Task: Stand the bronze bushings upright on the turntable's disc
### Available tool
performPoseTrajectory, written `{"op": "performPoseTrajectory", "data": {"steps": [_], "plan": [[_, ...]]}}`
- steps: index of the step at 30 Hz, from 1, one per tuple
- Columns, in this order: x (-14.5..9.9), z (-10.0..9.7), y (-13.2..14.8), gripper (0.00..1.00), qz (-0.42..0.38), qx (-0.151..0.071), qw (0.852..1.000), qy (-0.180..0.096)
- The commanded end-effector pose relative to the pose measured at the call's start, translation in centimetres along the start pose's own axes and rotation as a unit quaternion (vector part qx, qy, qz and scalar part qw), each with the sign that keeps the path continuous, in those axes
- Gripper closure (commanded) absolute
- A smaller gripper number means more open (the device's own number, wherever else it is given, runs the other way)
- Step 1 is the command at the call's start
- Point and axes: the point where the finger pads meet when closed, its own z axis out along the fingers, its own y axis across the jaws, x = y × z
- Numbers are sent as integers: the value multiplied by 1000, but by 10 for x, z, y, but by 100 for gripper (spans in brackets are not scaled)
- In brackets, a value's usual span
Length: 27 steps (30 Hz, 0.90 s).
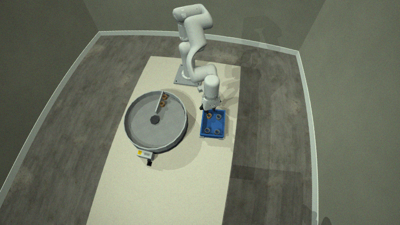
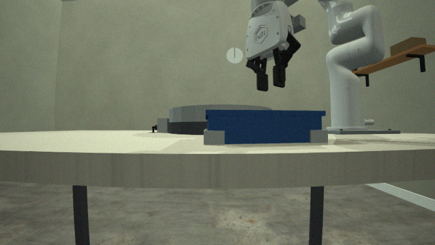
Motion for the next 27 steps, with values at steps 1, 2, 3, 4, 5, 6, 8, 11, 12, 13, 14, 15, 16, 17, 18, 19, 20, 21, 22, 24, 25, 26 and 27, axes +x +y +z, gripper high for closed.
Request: {"op": "performPoseTrajectory", "data": {"steps": [1, 2, 3, 4, 5, 6, 8, 11, 12, 13, 14, 15, 16, 17, 18, 19, 20, 21, 22, 24, 25, 26, 27], "plan": [[-2, 11, 0, 59, 0, 0, 1000, -3], [-2, 16, 0, 59, 0, 0, 1000, -3], [-2, 20, 0, 59, 0, 0, 1000, -3], [-2, 25, 0, 59, 0, 0, 1000, -3], [-2, 30, 0, 59, 0, 0, 1000, -3], [-2, 34, 0, 59, 0, 0, 1000, -3], [-2, 42, 1, 59, 0, 0, 1000, -3], [-2, 49, 1, 59, 0, 0, 1000, -3], [-2, 50, 1, 59, 0, 0, 1000, -3], [-2, 50, 1, 59, 0, 0, 1000, -3], [-2, 51, 1, 59, 0, 0, 1000, -3], [-2, 51, 1, 59, 0, 0, 1000, -3], [-2, 51, 1, 59, 0, 0, 1000, -3], [-2, 51, 1, 59, 0, 0, 1000, -3], [-2, 51, 1, 59, 0, 0, 1000, -3], [-2, 51, 1, 59, 0, 0, 1000, -3], [-2, 51, 1, 59, 0, 0, 1000, -3], [-2, 51, 1, 59, 0, 0, 1000, -3], [-2, 51, 1, 59, 0, 0, 1000, -3], [-2, 51, 1, 59, 0, 0, 1000, -3], [-2, 51, 1, 59, 0, 0, 1000, -3], [-2, 51, 1, 59, 0, 0, 1000, -3], [-2, 51, 1, 59, 0, 0, 1000, -3]]}}
